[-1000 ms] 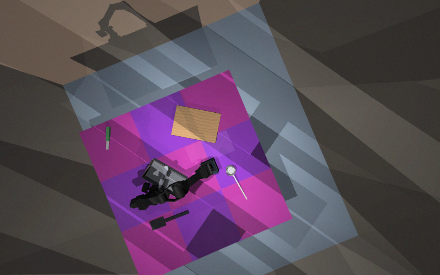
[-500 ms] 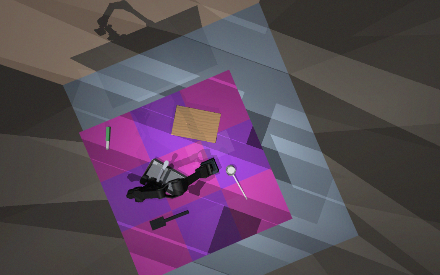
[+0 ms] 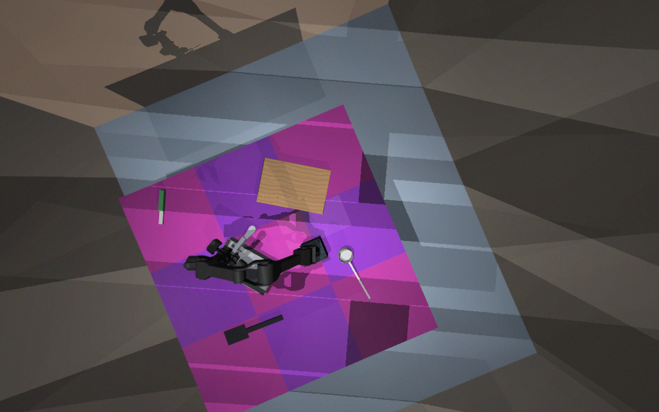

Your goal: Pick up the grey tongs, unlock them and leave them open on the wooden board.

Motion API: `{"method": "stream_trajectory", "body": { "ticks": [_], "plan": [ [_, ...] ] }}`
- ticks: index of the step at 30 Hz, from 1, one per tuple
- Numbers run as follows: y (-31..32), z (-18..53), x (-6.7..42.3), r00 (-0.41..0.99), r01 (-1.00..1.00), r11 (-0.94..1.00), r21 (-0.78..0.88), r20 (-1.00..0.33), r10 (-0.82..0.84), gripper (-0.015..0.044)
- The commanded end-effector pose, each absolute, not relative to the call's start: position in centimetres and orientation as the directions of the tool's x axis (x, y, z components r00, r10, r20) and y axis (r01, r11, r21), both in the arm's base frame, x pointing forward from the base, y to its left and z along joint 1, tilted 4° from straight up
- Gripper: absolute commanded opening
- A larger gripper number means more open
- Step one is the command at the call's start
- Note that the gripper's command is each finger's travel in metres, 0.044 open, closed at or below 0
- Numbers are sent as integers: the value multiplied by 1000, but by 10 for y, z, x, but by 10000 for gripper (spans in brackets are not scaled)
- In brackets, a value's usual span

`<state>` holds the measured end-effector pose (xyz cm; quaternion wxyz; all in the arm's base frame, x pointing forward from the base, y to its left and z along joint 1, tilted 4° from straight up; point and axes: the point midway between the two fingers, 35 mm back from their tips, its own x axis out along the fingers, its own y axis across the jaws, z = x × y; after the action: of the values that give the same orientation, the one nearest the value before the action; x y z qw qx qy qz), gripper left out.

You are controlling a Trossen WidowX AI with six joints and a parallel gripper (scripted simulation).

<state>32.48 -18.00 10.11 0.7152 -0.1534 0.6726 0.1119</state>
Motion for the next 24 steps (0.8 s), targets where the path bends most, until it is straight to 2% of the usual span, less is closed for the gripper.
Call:
{"method": "stream_trajectory", "body": {
  "ticks": [1,24],
  "plan": [
    [-197,106,317,80,-325,943,-69,-996,-46,-150],
    [-291,119,238,81,-19,998,-56,-995,-54,-150]
  ]
}}
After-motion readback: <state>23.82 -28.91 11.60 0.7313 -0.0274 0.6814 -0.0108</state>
